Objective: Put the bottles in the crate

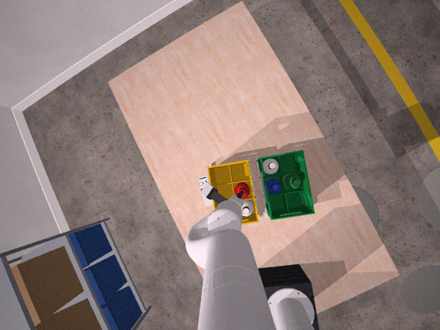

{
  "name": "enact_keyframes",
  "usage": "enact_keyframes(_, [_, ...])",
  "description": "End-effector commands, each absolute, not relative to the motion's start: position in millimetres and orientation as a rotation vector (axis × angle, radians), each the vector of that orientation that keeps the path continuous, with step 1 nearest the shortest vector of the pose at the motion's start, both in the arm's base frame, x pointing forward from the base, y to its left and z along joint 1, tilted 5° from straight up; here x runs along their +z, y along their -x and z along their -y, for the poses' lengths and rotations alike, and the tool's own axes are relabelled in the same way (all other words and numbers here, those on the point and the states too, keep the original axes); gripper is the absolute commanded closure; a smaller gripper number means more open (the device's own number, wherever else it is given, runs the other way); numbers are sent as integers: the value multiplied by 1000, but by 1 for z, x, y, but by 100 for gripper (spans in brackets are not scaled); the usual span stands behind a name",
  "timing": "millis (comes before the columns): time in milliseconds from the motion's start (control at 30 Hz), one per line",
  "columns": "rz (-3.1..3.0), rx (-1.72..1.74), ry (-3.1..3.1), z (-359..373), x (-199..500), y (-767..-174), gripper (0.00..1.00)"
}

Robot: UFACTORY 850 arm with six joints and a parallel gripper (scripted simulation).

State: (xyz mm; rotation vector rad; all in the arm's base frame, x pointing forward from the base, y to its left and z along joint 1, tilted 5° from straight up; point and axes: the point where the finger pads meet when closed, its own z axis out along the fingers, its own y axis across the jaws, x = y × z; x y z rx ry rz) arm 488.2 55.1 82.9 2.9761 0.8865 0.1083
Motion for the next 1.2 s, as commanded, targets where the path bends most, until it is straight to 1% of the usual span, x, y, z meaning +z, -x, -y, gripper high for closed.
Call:
enact_keyframes(0, [-884,111,-2972,-76,91,-480,35])
enact_keyframes(67, [-884,111,-2972,-76,91,-480,35])
enact_keyframes(1167, [-884,111,-2972,-207,132,-419,35])
